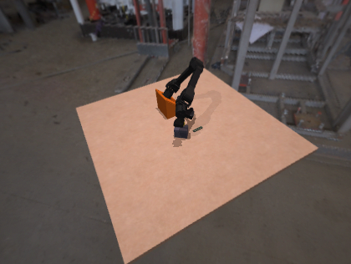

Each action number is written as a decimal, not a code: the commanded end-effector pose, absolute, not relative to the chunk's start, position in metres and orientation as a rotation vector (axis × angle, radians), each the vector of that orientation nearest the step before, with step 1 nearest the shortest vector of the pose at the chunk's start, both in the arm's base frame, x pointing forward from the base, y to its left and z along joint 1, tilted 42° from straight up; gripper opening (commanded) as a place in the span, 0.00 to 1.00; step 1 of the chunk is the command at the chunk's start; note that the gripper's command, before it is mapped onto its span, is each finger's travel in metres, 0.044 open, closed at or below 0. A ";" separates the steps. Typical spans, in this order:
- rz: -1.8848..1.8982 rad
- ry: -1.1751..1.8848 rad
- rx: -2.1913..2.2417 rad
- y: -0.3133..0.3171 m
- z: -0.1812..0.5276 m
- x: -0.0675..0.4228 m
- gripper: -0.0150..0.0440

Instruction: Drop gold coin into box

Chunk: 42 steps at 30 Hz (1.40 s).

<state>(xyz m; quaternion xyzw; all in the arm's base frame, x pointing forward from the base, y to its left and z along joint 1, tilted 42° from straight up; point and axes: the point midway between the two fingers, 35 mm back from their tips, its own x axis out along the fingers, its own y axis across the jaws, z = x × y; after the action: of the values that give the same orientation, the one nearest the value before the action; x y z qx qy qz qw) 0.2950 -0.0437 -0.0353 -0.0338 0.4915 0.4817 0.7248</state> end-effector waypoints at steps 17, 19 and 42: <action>1.063 1.085 -0.074 -0.039 -0.041 0.295 0.39; 1.063 1.085 -0.074 -0.039 -0.041 0.295 0.48; 1.066 1.087 -0.064 -0.076 0.004 0.288 1.00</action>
<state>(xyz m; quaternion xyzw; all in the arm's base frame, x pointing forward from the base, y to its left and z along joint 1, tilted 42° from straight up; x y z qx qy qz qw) 0.2894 -0.0560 -0.0173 -0.0249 0.4952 0.4876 0.7185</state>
